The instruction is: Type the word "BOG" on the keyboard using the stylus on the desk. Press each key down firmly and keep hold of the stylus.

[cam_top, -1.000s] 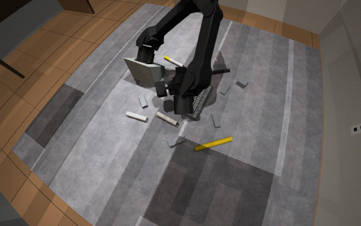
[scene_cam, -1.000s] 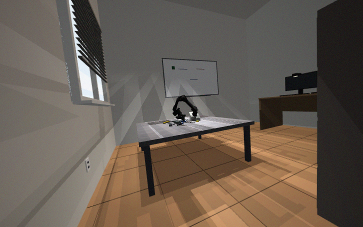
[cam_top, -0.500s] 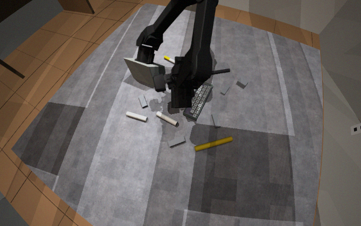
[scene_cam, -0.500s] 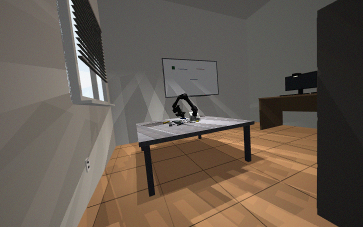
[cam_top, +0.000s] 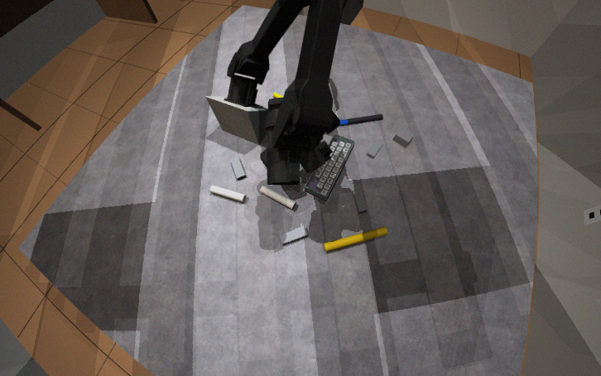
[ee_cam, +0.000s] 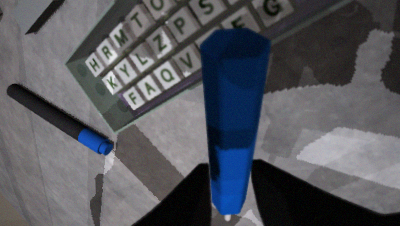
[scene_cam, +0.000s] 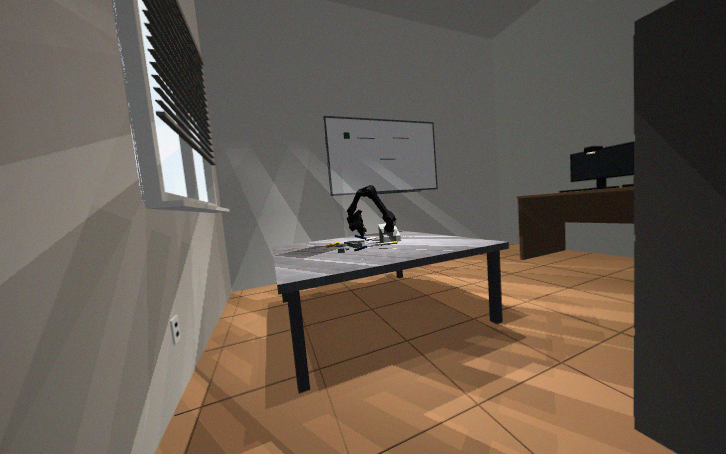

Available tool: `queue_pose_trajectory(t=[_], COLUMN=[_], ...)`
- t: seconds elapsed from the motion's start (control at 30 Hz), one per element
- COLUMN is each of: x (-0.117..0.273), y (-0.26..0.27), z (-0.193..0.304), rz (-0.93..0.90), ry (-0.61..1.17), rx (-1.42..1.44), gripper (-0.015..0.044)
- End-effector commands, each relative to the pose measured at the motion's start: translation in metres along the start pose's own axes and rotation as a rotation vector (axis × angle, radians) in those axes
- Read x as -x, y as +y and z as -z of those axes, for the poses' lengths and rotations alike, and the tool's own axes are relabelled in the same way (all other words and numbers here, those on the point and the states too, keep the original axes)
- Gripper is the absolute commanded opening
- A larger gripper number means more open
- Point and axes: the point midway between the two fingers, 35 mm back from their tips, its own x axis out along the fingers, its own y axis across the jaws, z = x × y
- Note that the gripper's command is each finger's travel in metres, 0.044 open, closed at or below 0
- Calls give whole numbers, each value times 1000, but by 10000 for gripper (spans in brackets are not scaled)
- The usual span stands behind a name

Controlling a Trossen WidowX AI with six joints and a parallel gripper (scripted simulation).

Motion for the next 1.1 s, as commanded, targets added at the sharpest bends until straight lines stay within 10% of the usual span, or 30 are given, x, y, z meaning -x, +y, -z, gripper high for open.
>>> queue_pose_trajectory(t=[0.0,1.07], x=[5,74], y=[1,6], z=[-9,-47], rz=[-69,-72], ry=[-103,-896], rx=[157,1164], gripper=[0,0])
